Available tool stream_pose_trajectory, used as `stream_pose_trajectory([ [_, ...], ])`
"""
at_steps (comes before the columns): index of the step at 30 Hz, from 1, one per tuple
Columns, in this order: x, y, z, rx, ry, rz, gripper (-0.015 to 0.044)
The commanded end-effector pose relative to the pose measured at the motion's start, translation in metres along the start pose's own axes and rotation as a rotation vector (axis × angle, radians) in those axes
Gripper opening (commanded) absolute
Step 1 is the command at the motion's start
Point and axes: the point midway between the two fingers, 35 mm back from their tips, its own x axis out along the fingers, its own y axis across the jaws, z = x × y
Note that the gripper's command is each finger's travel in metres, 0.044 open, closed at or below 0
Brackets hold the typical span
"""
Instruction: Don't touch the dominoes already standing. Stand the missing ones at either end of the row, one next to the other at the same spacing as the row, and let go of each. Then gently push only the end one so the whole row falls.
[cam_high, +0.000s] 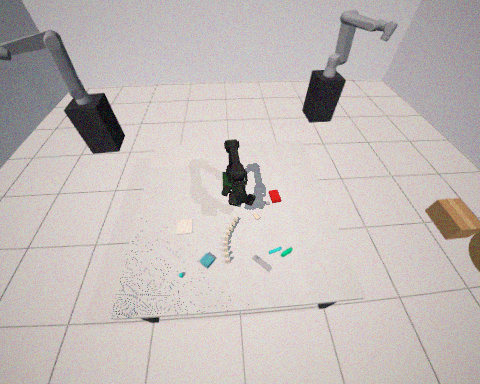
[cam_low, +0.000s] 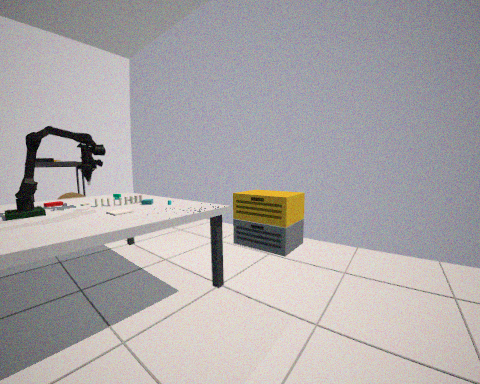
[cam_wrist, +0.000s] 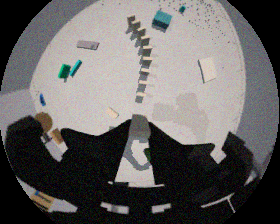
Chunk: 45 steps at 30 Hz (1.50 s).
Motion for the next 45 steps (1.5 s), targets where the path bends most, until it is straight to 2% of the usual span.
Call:
stream_pose_trajectory([
  [1,0.017,0.001,0.0,0.007,0.014,-0.007,0.0107],
  [25,0.126,-0.002,-0.005,0.007,0.014,-0.008,0.0107],
  [39,0.129,-0.002,-0.005,0.007,0.014,-0.008,0.0107],
  [45,0.129,-0.002,-0.005,0.007,0.014,-0.008,0.0265],
])
